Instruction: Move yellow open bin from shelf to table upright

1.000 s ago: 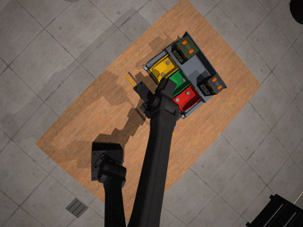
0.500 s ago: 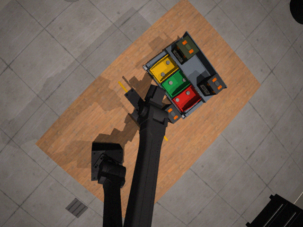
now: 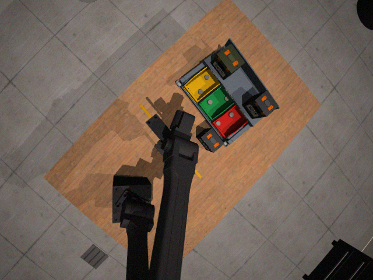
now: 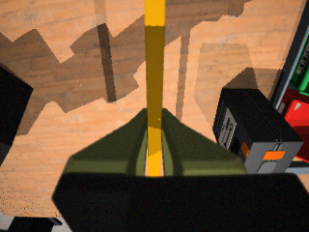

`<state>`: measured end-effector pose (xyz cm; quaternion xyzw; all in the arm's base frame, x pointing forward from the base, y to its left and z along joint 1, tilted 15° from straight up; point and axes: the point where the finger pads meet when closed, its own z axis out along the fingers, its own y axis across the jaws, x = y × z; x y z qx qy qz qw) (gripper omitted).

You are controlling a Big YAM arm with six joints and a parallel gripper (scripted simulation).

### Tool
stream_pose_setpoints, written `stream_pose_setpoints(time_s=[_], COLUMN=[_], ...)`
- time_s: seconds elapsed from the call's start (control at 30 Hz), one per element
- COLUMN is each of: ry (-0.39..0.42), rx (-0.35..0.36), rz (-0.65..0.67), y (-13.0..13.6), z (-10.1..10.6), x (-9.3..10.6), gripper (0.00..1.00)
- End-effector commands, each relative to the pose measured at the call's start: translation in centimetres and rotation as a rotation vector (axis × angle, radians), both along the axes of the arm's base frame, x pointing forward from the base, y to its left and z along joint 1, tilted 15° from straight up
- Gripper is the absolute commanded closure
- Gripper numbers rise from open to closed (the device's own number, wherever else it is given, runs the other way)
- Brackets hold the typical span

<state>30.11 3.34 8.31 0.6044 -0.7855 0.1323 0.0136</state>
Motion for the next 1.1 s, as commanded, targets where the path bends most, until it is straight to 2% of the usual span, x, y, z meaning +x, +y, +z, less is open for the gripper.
stream_pose_setpoints(time_s=[0.0,1.07], ry=[-0.016,-0.023], rx=[0.000,0.003], rz=[-0.007,-0.007], y=[0.39,0.59], z=[0.62,0.79], x=[-0.50,-0.67], gripper=[1.00,1.00])
